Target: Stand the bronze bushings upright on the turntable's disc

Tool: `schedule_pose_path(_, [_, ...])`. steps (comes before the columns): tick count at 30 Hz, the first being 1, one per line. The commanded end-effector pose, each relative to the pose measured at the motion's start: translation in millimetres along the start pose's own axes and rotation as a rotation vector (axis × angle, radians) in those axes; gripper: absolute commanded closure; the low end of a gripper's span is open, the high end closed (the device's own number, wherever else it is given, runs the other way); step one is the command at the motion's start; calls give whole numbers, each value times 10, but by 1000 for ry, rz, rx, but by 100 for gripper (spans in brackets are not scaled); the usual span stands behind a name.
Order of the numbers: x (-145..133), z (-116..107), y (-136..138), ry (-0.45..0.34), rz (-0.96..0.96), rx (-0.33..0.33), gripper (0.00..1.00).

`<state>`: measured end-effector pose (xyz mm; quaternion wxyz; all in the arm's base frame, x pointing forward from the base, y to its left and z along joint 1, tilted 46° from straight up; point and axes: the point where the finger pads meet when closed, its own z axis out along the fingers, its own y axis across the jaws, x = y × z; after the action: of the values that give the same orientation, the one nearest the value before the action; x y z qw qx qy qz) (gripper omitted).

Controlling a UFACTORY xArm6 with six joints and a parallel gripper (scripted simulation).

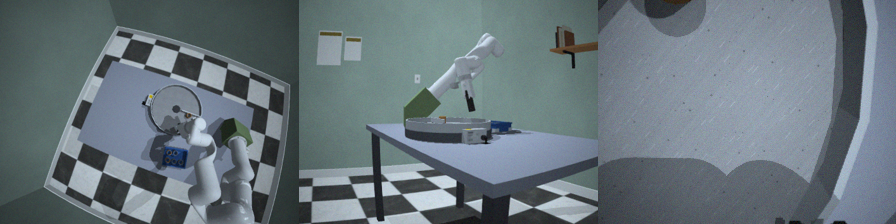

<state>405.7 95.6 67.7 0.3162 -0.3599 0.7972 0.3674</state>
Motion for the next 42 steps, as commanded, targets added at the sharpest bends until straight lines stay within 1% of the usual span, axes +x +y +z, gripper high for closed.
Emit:
schedule_pose_path(1, [-355, 58, 395, -138, -3, 14, 84])
schedule_pose_path(4, [-594, 109, 653, -231, -3, 13, 84])
schedule_pose_path(8, [-863, 170, 940, -333, -4, 11, 84])
schedule_pose_path(13, [-1090, 222, 1179, -420, -6, 10, 84])
schedule_pose_path(15, [-1090, 222, 1179, -420, -6, 10, 84])
schedule_pose_path(18, [-1165, 236, 1263, -450, -6, 10, 84])
schedule_pose_path(22, [-1207, 242, 1311, -467, -5, 9, 84])
schedule_pose_path(42, [-1217, 244, 1314, -469, -5, 9, 84])
